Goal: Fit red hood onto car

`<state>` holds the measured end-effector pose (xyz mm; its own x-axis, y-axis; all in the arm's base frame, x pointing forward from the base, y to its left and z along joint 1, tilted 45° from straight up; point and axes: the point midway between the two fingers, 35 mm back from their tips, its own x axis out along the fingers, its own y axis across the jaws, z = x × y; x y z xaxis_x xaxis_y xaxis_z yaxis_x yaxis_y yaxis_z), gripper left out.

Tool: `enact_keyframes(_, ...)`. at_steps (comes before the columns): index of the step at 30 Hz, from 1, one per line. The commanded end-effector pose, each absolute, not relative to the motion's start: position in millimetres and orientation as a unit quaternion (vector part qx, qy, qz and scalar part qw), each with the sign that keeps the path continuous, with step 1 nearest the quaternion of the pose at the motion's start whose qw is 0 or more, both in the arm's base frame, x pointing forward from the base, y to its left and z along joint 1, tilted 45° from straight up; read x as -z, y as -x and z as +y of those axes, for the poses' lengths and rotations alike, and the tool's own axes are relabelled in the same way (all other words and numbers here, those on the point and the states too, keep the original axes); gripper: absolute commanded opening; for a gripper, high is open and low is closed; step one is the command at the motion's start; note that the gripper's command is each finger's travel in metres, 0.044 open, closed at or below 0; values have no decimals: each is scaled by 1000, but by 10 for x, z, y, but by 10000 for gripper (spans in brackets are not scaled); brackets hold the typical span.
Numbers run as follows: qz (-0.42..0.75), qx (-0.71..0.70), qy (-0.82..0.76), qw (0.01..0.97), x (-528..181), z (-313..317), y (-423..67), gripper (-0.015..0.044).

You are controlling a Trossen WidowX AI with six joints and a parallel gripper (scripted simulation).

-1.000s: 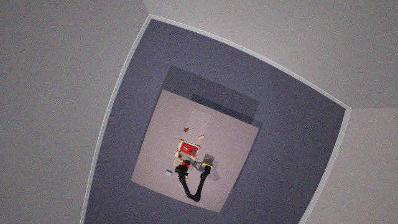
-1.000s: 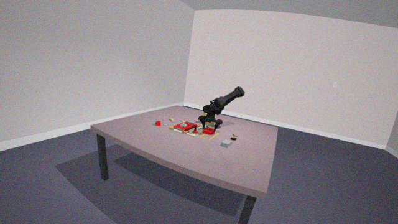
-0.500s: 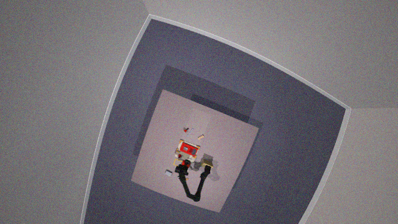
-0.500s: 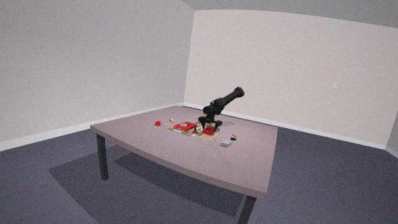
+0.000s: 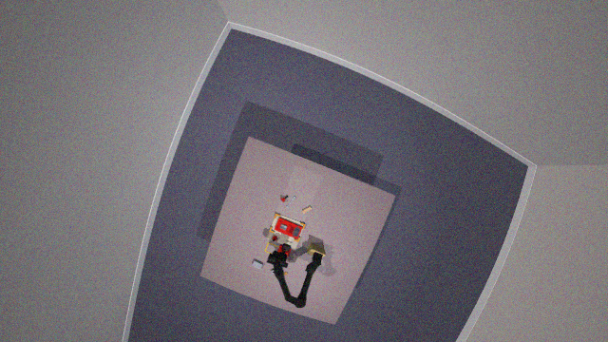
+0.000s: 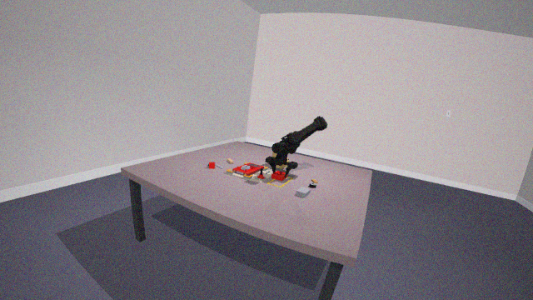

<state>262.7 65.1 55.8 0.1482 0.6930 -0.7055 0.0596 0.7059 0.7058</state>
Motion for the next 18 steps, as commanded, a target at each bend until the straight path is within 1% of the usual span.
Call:
enact_keyframes(1,611,-229,-307,692,-559,650,-2626,308)
enact_keyframes(3,611,-229,-307,692,-559,650,-2626,295)
enact_keyframes(14,611,-229,-308,692,-644,564,-2609,6)
enact_keyframes(18,611,-228,-308,692,-712,496,-2595,0)
